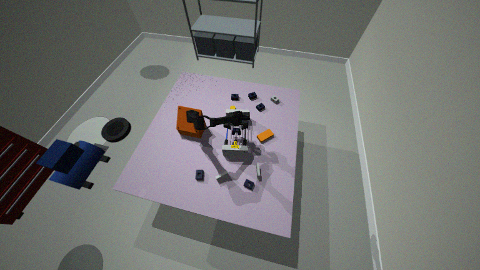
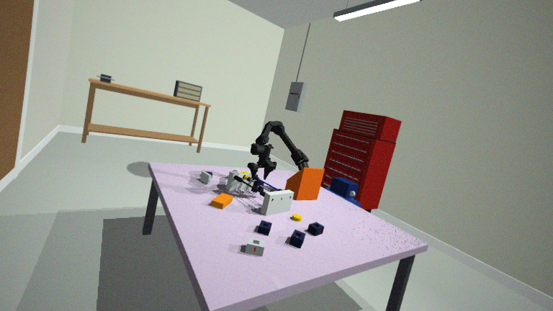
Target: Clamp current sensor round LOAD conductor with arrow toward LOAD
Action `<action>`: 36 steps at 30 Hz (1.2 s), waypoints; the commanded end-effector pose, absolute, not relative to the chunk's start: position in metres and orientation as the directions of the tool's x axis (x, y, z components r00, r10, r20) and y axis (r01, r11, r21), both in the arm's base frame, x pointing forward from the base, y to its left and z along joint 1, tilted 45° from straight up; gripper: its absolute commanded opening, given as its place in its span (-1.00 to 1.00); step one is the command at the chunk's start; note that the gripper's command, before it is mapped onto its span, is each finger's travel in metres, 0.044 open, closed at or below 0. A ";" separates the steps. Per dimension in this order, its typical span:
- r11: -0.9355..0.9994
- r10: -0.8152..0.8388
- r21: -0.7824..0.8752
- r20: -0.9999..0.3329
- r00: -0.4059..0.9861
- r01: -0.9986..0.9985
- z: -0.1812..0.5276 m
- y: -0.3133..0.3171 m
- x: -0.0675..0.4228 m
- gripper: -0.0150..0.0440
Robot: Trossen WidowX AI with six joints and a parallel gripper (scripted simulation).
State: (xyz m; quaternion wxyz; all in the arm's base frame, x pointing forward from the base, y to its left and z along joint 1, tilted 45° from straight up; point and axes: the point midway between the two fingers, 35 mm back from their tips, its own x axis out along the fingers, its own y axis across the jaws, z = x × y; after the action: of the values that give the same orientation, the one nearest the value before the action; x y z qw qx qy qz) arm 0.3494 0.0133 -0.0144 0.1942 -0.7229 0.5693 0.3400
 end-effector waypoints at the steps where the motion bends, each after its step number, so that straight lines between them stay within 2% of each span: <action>1: -0.275 -0.692 0.108 -0.712 0.118 -0.955 -0.017 0.011 0.350 1.00; 5: -0.268 -0.699 0.123 -0.707 0.105 -0.956 -0.044 -0.011 0.352 1.00; 30: -0.268 -0.700 0.123 -0.706 0.105 -0.956 -0.065 -0.032 0.355 1.00; 36: -0.266 -0.697 0.116 -0.709 0.108 -0.957 -0.063 -0.029 0.356 0.86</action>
State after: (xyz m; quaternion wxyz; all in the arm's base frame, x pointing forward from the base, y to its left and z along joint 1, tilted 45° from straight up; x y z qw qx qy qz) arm 0.3560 -0.0291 -0.0633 0.1909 -0.7193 0.5747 0.3403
